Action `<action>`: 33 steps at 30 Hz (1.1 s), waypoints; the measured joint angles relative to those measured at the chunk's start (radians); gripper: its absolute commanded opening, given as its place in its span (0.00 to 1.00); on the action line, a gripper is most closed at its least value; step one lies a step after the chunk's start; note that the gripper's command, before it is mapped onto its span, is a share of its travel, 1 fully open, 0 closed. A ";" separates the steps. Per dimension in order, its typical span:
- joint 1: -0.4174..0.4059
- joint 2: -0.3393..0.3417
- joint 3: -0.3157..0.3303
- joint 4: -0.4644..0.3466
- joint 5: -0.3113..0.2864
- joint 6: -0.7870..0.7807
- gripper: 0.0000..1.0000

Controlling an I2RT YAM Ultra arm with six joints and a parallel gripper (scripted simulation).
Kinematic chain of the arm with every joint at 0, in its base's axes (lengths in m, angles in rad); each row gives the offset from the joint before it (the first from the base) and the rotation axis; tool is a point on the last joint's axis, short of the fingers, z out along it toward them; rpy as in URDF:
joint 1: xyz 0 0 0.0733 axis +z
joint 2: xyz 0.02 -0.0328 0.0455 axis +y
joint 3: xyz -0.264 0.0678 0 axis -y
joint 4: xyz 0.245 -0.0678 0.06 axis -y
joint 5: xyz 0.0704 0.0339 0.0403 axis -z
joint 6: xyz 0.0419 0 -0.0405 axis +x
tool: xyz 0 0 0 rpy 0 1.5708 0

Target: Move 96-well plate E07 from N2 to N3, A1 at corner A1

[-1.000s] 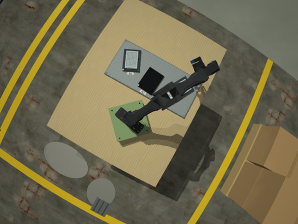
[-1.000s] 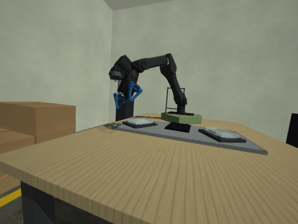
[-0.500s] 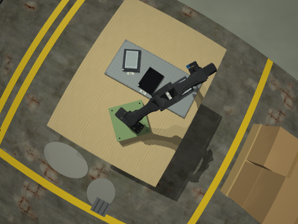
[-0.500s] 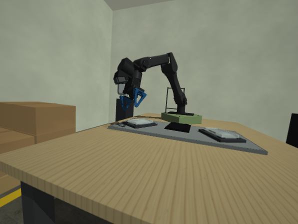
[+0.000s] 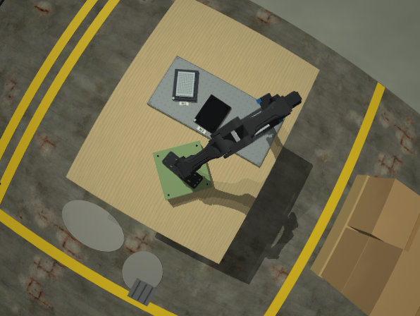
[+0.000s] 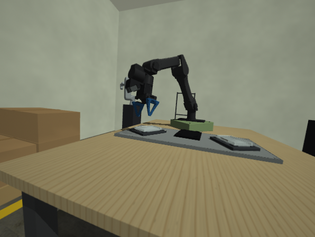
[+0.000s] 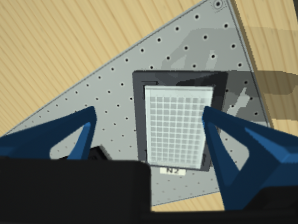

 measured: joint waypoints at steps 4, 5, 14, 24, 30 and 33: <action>0.005 0.005 0.021 -0.061 0.042 -0.010 1.00; 0.006 -0.002 0.011 -0.065 0.049 -0.013 1.00; 0.010 -0.023 -0.008 -0.157 0.115 -0.033 1.00; 0.003 -0.056 -0.045 -0.196 0.142 -0.045 1.00; 0.003 -0.055 -0.045 -0.197 0.144 -0.045 1.00; 0.003 -0.055 -0.045 -0.197 0.144 -0.045 1.00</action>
